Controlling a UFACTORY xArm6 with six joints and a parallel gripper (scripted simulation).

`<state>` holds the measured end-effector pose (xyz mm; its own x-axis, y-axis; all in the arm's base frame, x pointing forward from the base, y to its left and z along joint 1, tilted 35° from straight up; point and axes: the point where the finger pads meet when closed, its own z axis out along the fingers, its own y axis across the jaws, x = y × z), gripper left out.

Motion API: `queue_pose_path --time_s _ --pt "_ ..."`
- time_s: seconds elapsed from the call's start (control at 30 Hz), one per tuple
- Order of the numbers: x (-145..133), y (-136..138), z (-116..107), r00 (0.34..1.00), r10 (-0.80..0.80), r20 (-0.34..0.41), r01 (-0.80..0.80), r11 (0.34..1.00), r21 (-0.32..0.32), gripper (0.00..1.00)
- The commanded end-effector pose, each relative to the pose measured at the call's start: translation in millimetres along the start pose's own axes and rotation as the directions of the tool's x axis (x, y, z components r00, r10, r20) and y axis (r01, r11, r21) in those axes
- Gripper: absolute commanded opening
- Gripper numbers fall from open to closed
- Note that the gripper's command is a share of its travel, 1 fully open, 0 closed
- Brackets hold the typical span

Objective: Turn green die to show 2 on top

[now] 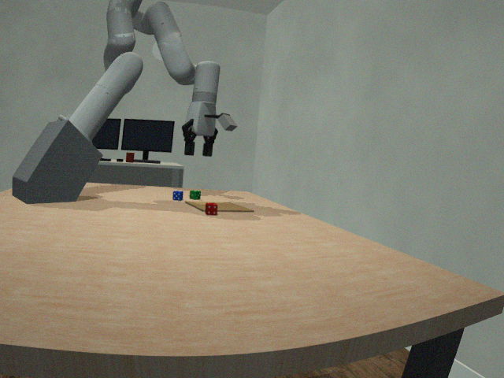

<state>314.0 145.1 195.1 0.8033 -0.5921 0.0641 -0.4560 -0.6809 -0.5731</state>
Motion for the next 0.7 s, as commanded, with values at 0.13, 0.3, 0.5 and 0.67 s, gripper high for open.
queue_pose_path --time_s 0.13,0.3,0.5,0.67 --pt "2.9 -0.3 35.0 1.0 0.0 -0.004 0.0 1.0 -0.003 0.42" --pt "2.9 -0.3 35.0 1.0 0.0 -0.004 0.0 1.0 -0.003 0.42" --pt "2.9 -0.3 35.0 1.0 0.0 -0.004 0.0 1.0 -0.003 0.42" --pt "2.9 -0.3 35.0 1.0 0.0 -0.004 0.0 1.0 -0.003 0.42"
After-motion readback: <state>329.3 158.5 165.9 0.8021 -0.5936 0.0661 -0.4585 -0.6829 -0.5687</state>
